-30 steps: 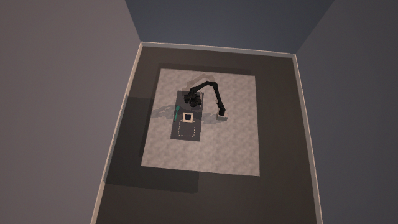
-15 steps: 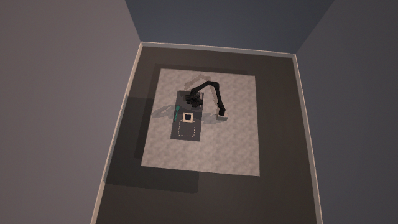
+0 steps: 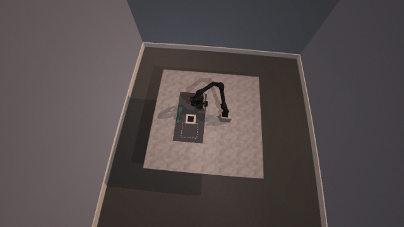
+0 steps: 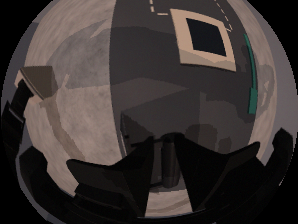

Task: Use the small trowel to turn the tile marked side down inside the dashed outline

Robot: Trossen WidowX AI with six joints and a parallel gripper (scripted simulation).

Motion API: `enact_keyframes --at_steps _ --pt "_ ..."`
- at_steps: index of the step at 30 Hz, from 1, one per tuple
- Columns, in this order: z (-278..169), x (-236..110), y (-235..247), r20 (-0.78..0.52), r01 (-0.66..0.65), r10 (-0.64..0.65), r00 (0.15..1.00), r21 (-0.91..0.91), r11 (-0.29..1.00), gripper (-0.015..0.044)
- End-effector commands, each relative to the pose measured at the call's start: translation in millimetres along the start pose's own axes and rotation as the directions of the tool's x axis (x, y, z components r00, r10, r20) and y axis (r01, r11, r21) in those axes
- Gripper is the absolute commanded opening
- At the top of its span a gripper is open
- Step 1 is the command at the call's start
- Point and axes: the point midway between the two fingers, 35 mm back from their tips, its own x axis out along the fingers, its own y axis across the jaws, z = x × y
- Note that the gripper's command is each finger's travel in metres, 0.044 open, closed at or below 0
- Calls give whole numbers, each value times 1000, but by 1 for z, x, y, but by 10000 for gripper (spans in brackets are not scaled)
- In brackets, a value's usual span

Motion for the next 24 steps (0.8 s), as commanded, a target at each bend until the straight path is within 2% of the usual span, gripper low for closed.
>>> enact_keyframes --at_steps 1,24 --pt "0 3 6 -5 0 0 1000 -8 1000 100" --pt "0 4 38 -5 -1 1 1000 -9 1000 100"
